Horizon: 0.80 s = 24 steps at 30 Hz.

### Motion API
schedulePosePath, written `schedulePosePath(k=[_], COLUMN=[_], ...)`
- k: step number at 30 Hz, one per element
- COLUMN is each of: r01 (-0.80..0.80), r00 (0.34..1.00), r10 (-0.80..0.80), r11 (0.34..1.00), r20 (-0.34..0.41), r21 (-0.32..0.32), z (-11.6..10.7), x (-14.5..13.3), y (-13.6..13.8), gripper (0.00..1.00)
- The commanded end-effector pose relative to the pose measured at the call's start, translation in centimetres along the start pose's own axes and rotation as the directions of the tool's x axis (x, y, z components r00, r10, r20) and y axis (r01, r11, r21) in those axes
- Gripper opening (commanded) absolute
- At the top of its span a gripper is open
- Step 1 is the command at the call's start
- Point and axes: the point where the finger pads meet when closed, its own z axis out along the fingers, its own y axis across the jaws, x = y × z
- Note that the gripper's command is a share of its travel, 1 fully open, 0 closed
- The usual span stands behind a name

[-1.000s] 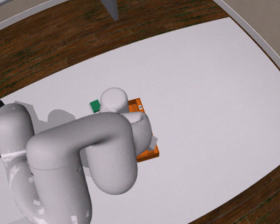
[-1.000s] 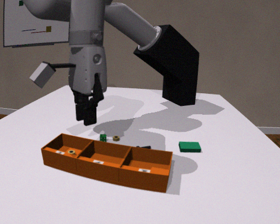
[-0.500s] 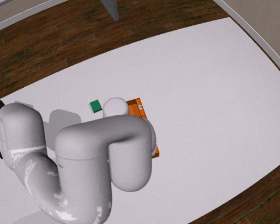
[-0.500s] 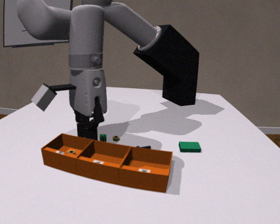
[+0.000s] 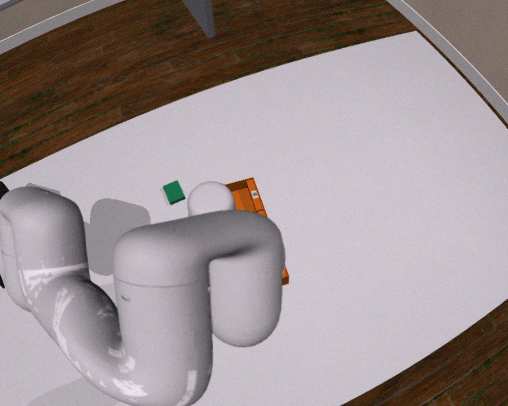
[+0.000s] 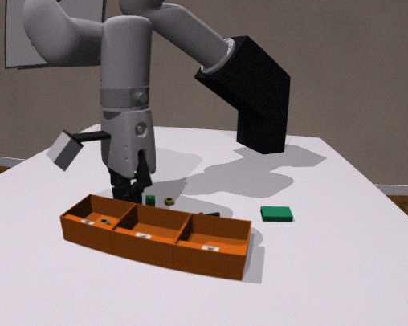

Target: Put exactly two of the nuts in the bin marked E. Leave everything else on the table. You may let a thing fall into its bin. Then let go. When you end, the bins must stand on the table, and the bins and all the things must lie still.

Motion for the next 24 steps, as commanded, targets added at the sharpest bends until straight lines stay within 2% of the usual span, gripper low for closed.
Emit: schedulePosePath(k=[1,9,10,24], r01=[0.000,0.000,0.000,0.000], r00=[1.000,1.000,1.000,1.000], r10=[0.000,0.000,0.000,0.000], r11=[1.000,1.000,1.000,1.000], r20=[-0.001,-0.001,-0.001,-0.001], r21=[0.002,0.002,0.002,0.002], z=[-0.02,-0.01,-0.02,-0.02], x=[0.06,0.05,0.06,0.06], y=[-0.06,-0.05,-0.05,-0.05], gripper=[0.30,0.30,0.00,0.00])
